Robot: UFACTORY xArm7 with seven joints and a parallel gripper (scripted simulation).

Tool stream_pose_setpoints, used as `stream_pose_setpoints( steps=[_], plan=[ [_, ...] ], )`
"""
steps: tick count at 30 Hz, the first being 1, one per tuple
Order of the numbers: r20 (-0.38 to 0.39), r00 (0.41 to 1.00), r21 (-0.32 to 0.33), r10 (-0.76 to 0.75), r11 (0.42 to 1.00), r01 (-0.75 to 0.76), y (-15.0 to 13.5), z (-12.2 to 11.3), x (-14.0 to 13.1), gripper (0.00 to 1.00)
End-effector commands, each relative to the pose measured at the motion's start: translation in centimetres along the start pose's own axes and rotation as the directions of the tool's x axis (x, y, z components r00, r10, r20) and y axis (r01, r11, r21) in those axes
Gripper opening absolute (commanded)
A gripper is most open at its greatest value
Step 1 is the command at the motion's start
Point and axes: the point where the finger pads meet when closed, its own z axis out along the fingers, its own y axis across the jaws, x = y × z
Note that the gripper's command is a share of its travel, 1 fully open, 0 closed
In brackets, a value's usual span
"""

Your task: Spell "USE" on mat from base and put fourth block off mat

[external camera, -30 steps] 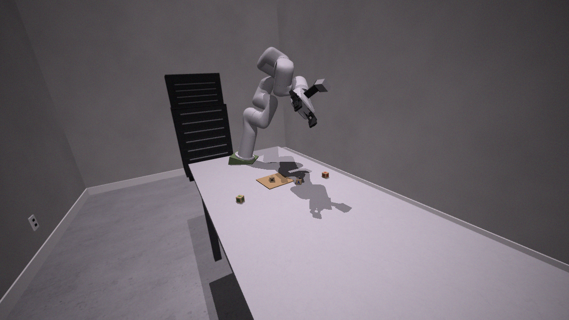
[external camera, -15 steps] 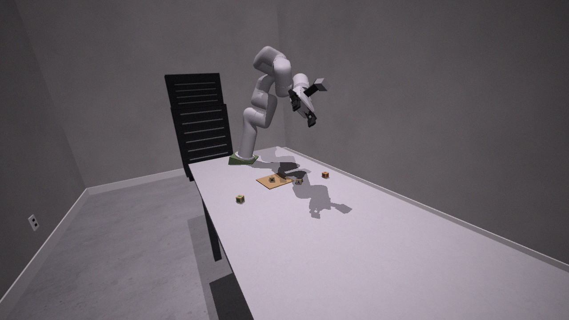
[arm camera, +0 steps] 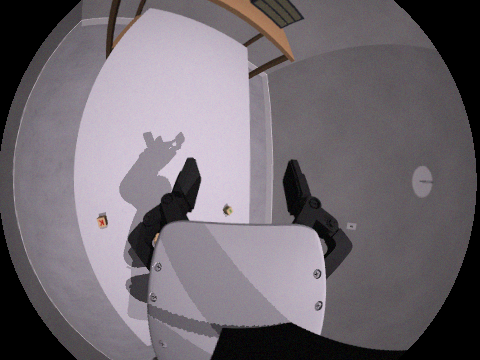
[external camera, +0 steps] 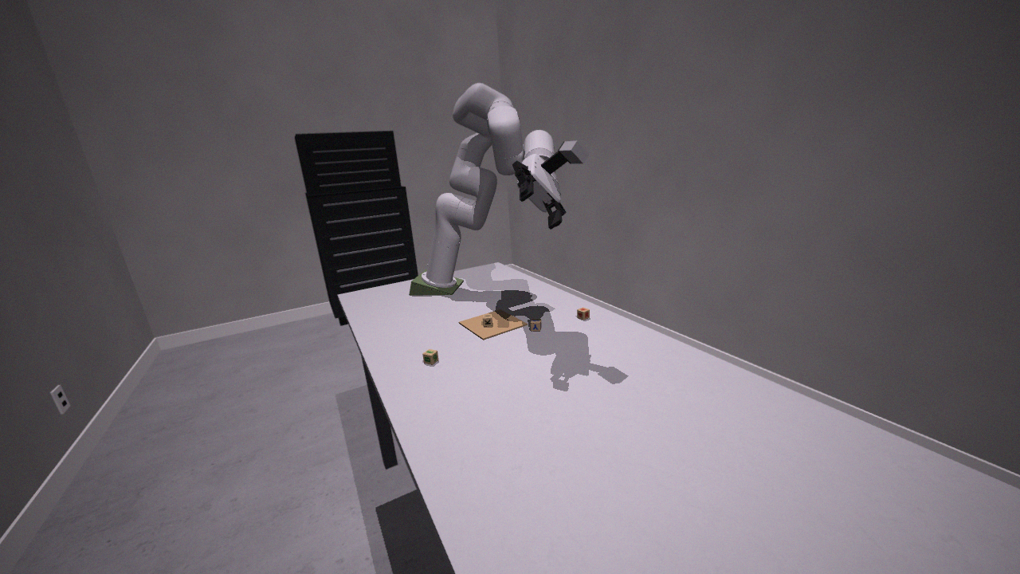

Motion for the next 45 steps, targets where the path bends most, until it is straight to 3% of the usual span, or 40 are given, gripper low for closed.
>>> stream_pose_setpoints(
  steps=[1,17,19,39,41,45],
  plan=[
    [0.069,0.997,0.016,0.029,0.999,-0.030,0.4,-0.3,-0.7,1.00],
    [0.069,0.997,0.016,0.029,0.999,-0.030,0.4,-0.3,-0.7,1.00],
    [0.193,0.978,0.045,0.073,0.995,-0.083,0.0,-0.6,-3.2,1.00],
    [0.197,0.978,0.046,0.074,0.995,-0.085,0.0,-0.6,-3.3,1.00],
    [0.319,0.943,0.089,0.094,0.988,-0.128,-1.2,-1.1,-6.0,1.00],
    [0.338,0.936,0.097,0.095,0.986,-0.135,-1.4,-1.2,-6.4,1.00]
  ],
)
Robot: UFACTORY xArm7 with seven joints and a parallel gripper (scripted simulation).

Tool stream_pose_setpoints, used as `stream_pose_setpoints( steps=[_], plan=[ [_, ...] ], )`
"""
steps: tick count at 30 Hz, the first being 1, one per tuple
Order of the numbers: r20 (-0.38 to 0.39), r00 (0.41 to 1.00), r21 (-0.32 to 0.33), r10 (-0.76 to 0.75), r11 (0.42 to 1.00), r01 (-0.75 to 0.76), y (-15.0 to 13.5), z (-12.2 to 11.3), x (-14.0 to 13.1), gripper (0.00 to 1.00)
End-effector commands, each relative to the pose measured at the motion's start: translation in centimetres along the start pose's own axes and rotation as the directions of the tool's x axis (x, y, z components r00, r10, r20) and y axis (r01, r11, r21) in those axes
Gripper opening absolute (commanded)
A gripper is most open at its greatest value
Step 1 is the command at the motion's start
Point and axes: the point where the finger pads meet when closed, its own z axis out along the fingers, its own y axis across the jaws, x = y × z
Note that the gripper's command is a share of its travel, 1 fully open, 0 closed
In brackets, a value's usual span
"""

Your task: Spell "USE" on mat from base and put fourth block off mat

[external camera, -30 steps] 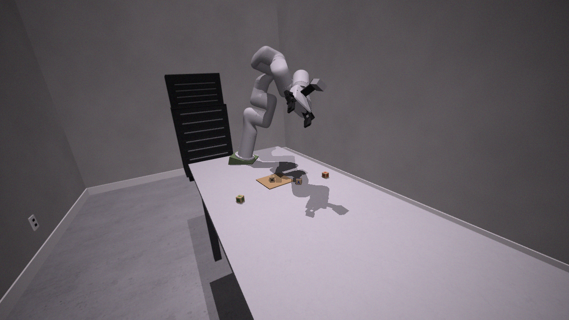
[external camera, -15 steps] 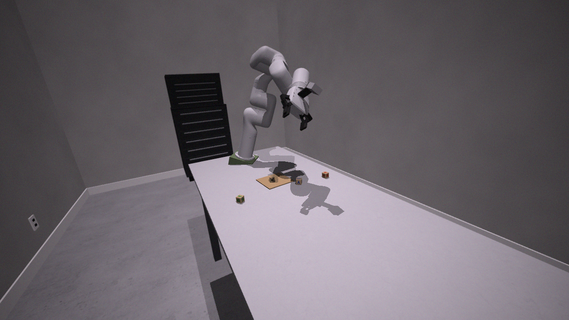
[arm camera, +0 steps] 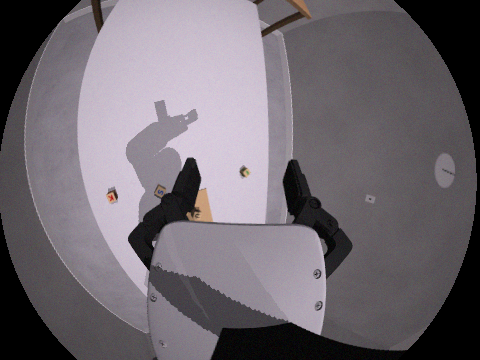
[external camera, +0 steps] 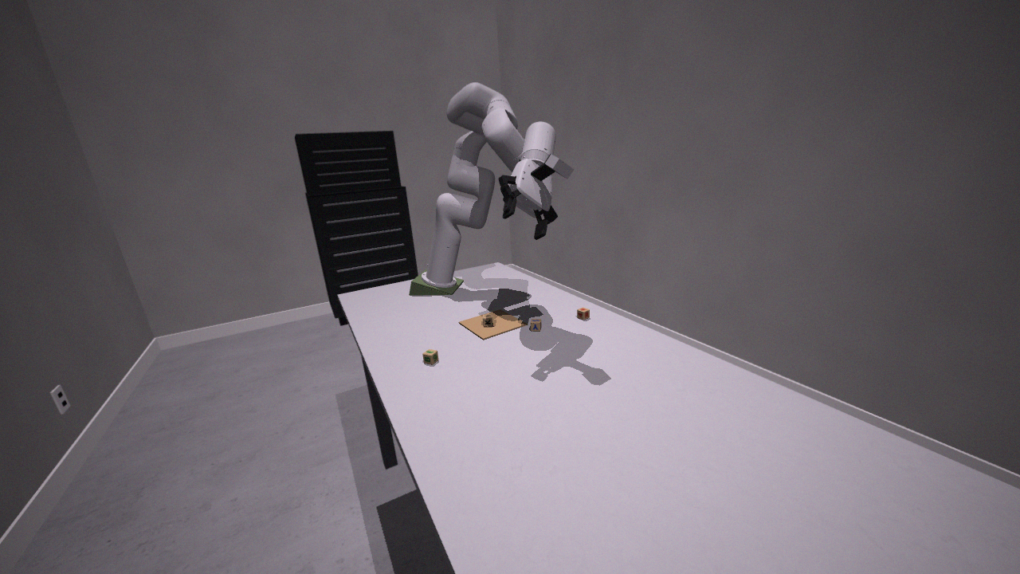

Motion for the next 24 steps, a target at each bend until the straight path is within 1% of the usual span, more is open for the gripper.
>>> stream_pose_setpoints(
  steps=[1,2,3,4,8,10,11,15,19,20,24],
  plan=[
    [0.119,0.993,0.059,0.019,0.998,-0.026,-0.9,0.1,-2.5,1.00],
    [0.137,0.990,0.068,0.019,0.997,-0.029,-1.1,0.1,-2.9,1.00],
    [0.137,0.990,0.068,0.019,0.997,-0.029,-1.1,0.1,-2.9,1.00],
    [0.173,0.985,0.087,0.019,0.996,-0.035,-1.6,0.2,-3.8,1.00],
    [0.252,0.968,0.129,0.012,0.991,-0.046,-2.8,0.1,-5.7,1.00],
    [0.252,0.968,0.129,0.012,0.991,-0.046,-2.8,0.1,-5.7,1.00],
    [0.311,0.950,0.163,0.000,0.985,-0.054,-3.8,0.0,-7.3,1.00],
    [0.374,0.927,0.202,-0.018,0.977,-0.062,-4.9,-0.3,-8.9,1.00],
    [0.374,0.927,0.202,-0.018,0.977,-0.062,-4.9,-0.3,-8.9,1.00],
    [0.447,0.893,0.252,-0.050,0.965,-0.072,-6.4,-0.8,-11.0,1.00],
    [0.447,0.893,0.252,-0.050,0.965,-0.072,-6.4,-0.8,-11.0,1.00]
  ],
)
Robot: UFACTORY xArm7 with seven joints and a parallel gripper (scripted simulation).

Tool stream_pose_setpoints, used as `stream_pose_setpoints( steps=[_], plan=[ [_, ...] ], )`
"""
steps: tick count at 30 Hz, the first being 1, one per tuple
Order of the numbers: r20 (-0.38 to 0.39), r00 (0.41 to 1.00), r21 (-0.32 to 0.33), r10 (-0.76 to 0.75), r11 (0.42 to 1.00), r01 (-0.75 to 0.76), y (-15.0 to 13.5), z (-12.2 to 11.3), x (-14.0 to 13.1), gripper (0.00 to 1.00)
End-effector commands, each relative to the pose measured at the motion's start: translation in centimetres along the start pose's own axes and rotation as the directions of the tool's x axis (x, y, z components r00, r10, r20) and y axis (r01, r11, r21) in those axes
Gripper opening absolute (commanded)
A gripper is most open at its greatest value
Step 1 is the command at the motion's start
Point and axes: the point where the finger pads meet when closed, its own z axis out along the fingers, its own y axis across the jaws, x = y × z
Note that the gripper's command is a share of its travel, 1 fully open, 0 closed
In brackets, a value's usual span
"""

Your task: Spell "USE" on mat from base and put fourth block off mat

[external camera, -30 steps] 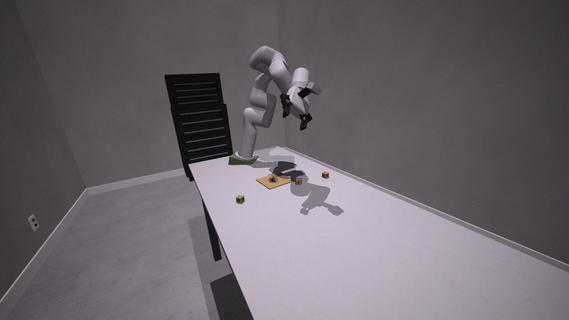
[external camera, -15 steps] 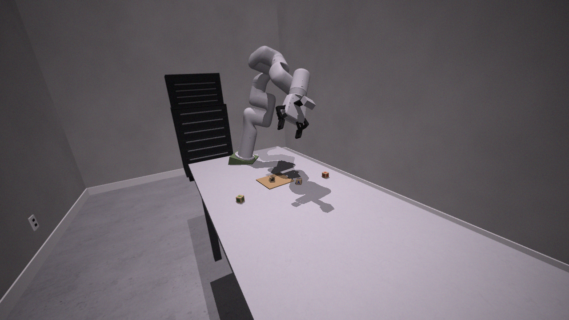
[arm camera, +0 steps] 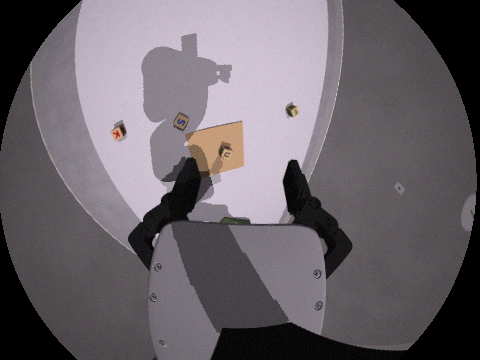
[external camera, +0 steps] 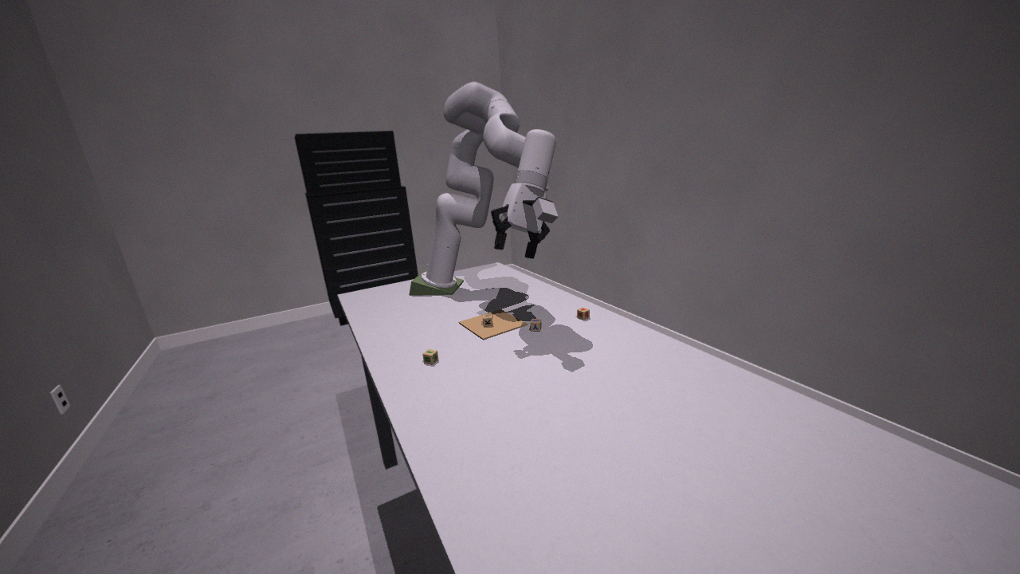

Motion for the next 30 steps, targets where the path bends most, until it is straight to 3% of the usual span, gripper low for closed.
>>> stream_pose_setpoints(
  steps=[1,7,8,13,23,24,25,30],
  plan=[
    [0.034,0.999,0.022,-0.003,1.000,0.002,-0.5,0.2,-0.8,1.00],
    [0.034,0.999,0.022,-0.003,1.000,0.002,-0.5,0.2,-0.8,1.00],
    [0.121,0.992,0.075,-0.024,0.997,0.015,-2.0,0.7,-2.9,1.00],
    [0.207,0.977,0.130,-0.054,0.991,0.028,-3.6,1.1,-5.1,1.00],
    [0.207,0.977,0.130,-0.054,0.991,0.028,-3.6,1.1,-5.1,1.00],
    [0.283,0.955,0.186,-0.092,0.982,0.040,-5.2,1.2,-7.2,1.00],
    [0.236,0.963,0.229,-0.127,0.971,0.071,-4.4,1.0,-7.0,1.00],
    [0.236,0.963,0.229,-0.127,0.971,0.071,-4.4,1.0,-7.0,1.00]
  ],
)
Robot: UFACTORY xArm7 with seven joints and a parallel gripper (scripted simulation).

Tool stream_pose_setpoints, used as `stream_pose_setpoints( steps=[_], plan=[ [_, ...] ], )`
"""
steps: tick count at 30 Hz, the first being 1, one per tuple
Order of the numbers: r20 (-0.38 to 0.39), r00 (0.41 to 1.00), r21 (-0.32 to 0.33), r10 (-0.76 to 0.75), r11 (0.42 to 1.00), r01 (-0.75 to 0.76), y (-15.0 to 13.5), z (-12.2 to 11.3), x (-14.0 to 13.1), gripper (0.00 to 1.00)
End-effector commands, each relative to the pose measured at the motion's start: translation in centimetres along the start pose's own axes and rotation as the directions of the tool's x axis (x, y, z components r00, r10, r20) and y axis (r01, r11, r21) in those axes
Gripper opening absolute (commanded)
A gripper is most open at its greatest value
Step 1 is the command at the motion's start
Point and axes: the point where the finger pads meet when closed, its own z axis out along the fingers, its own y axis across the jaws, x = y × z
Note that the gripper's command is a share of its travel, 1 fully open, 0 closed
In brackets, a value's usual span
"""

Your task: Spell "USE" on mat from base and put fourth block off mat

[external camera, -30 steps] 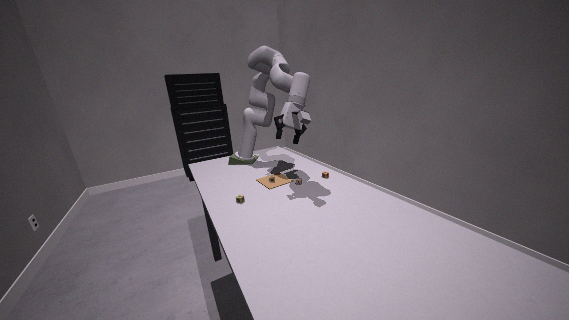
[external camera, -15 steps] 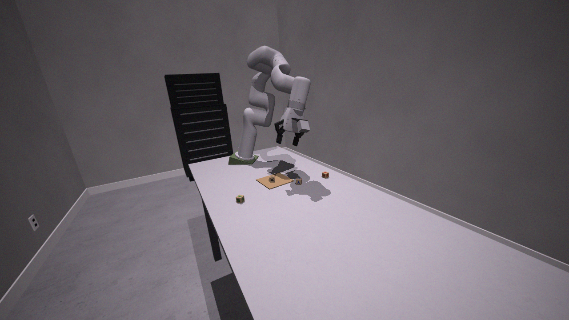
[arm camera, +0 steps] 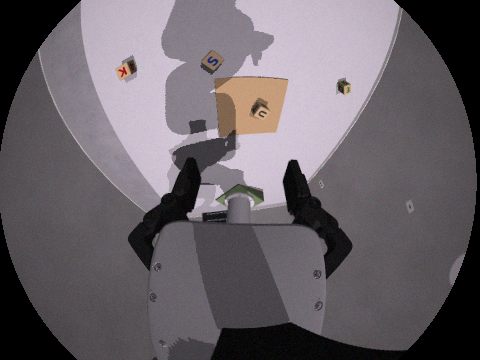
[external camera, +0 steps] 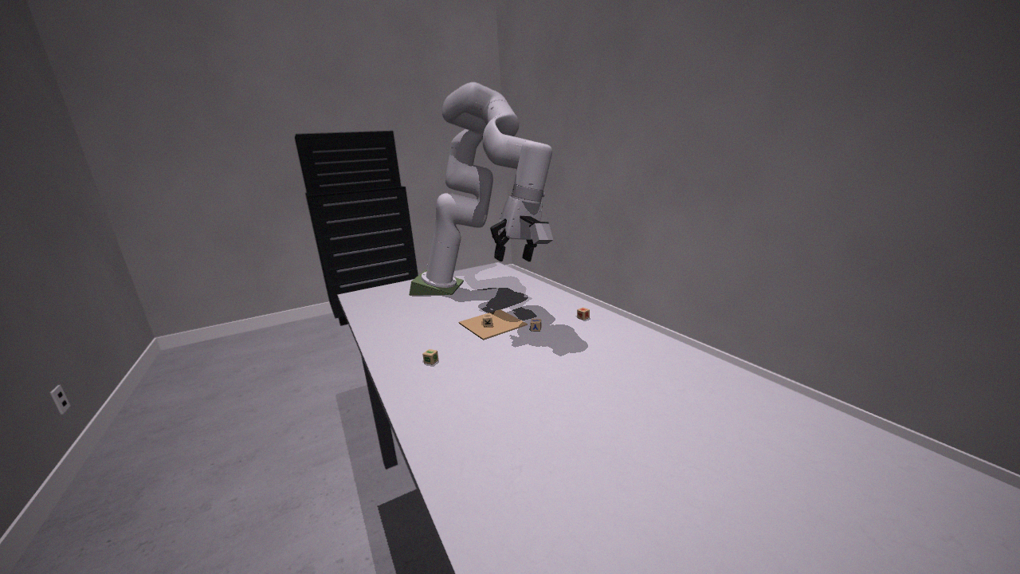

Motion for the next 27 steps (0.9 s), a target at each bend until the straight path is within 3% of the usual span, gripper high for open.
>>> stream_pose_setpoints(
  steps=[1,8,10,25,27],
  plan=[
    [-0.001,1.000,0.021,-0.017,1.000,0.017,0.0,-0.1,-0.3,1.00],
    [-0.001,1.000,0.021,-0.017,1.000,0.017,0.0,-0.1,-0.3,1.00],
    [-0.093,0.991,0.081,-0.096,0.991,0.103,1.4,-0.9,-0.2,1.00],
    [-0.093,0.991,0.081,-0.096,0.991,0.103,1.4,-0.9,-0.2,1.00],
    [-0.193,0.968,0.126,-0.162,0.974,0.189,2.7,-1.5,-0.3,1.00]
  ],
)
